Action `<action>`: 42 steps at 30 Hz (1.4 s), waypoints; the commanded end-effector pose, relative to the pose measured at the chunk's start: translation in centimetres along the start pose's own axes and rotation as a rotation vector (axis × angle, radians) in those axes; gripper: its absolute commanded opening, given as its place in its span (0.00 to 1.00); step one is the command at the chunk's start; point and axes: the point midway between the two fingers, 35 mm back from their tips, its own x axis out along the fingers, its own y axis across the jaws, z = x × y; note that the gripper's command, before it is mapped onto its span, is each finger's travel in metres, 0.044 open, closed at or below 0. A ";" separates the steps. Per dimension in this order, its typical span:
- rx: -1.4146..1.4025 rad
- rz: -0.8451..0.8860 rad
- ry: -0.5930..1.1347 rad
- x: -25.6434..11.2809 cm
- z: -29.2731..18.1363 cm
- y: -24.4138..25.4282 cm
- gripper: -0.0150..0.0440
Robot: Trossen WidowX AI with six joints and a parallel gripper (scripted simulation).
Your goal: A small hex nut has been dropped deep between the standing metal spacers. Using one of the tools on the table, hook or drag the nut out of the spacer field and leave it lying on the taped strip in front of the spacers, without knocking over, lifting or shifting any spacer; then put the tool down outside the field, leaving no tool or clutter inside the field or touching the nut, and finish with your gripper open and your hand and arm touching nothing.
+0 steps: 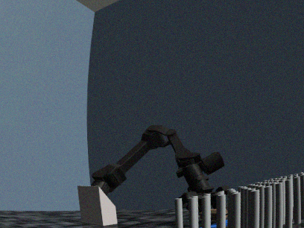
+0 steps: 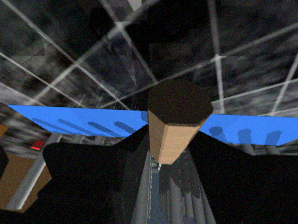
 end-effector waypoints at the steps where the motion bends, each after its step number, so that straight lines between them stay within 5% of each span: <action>1: 0.008 0.007 0.004 0.4 0.1 0.3 0.25; 42: 0.009 0.008 0.003 -0.2 2.2 0.3 0.25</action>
